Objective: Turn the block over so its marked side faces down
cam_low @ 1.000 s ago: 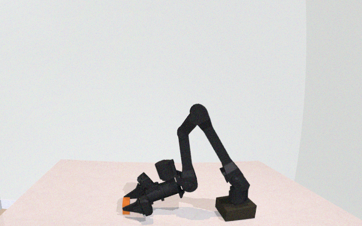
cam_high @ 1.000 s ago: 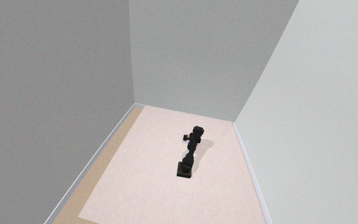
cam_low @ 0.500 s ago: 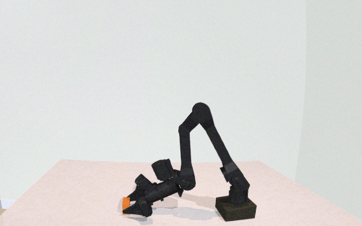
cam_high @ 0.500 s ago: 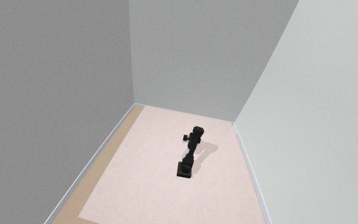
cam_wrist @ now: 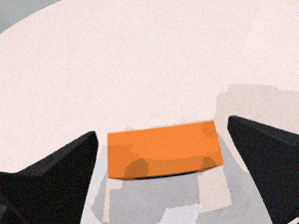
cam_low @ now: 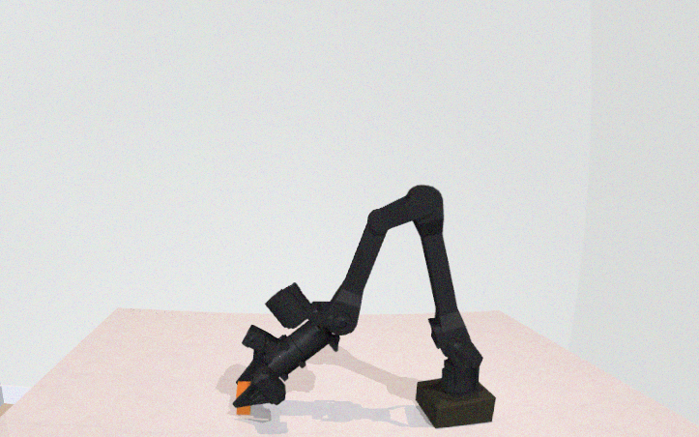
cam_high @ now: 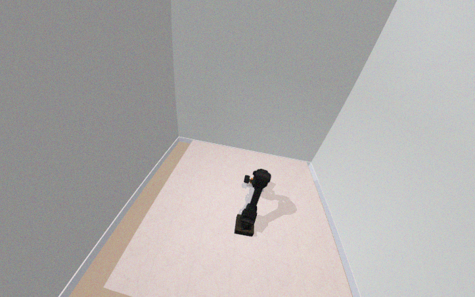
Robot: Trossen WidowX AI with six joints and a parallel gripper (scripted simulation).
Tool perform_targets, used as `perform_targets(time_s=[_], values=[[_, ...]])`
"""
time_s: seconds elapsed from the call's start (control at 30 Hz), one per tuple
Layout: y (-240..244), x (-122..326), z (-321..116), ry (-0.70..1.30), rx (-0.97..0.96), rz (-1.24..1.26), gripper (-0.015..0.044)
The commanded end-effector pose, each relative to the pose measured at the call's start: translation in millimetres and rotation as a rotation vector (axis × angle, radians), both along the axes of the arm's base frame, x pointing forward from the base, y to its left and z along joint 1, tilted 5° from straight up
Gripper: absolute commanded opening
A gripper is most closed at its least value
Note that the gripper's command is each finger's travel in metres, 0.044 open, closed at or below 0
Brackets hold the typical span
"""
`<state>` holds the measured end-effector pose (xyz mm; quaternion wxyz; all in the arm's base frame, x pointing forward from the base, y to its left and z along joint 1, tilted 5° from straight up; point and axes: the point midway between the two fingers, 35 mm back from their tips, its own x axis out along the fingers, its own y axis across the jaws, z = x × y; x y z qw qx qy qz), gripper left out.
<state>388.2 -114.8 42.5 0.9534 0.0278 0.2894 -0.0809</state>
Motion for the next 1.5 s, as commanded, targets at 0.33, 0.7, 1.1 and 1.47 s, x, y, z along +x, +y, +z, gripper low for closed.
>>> perform_targets(time_s=[0.33,0.7,1.1,1.47], values=[[10,-37,61,0.255,0.022,0.006,0.0440],[7,-24,67,0.358,0.046,0.003,0.0440],[2,0,88,0.718,0.109,0.000,0.0440],[3,2,96,0.854,0.126,0.002,0.0440]])
